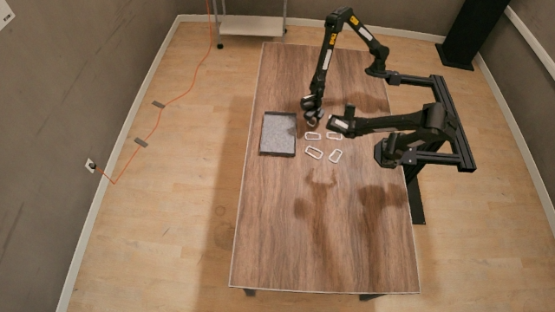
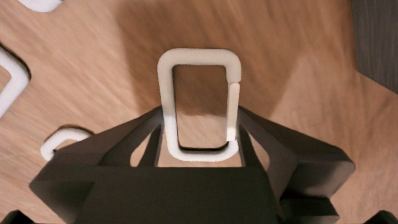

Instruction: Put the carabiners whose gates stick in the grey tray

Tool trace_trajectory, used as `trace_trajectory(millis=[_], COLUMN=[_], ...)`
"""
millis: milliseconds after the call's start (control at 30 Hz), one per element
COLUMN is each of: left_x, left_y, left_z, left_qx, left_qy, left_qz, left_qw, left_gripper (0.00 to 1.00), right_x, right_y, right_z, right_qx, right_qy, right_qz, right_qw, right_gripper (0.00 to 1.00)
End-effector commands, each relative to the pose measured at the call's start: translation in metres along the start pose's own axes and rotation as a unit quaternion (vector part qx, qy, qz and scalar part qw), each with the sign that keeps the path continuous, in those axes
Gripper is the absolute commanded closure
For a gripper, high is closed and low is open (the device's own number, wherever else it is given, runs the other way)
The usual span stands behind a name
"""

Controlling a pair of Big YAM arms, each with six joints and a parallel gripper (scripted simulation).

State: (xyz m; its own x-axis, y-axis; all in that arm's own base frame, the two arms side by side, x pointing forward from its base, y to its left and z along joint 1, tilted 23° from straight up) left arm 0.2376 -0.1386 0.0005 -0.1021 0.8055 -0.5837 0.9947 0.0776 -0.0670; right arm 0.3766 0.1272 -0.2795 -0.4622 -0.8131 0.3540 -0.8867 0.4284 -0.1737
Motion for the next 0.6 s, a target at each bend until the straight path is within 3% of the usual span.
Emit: trace_trajectory(millis=[0, 133, 467, 567], left_x=[-0.0017, -0.0017, -0.0017, -0.0017], left_y=[0.0038, 0.0038, 0.0038, 0.0038], left_z=[-0.0006, -0.0006, -0.0006, -0.0006], left_qx=[-0.002, -0.002, -0.002, -0.002], left_qy=[-0.002, -0.002, -0.002, -0.002], left_qz=[0.005, 0.005, 0.005, 0.005], left_qw=[1.0, 1.0, 1.0, 1.0], left_gripper=[0.0, 0.0, 0.0, 0.0], right_x=[-0.0048, -0.0101, -0.0103, -0.0057], right_y=[-0.0135, -0.0118, -0.0123, -0.0059], right_z=[-0.002, -0.0094, -0.0114, -0.0042], right_qx=[0.007, 0.012, 0.014, 0.007], right_qy=[-0.013, -0.019, -0.021, -0.01], right_qz=[0.014, 0.01, 0.013, 0.006], right_qw=[1.0, 1.0, 1.0, 1.0], right_gripper=[0.45, 0.5, 0.5, 0.16])
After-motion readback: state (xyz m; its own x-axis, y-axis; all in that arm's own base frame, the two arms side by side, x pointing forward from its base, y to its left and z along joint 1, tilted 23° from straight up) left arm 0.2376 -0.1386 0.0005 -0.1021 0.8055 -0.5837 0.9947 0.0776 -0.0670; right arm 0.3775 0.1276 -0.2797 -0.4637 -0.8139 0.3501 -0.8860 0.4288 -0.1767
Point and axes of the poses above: on each arm, the point where the finger pads meet when closed, its own z axis out along the fingers, its own y axis across the jaws, x = y × z, the point moved 3 cm from there along -z, back along the fingers, and after that the axes turned 6 degrees about -z, right-handed, at the moved point
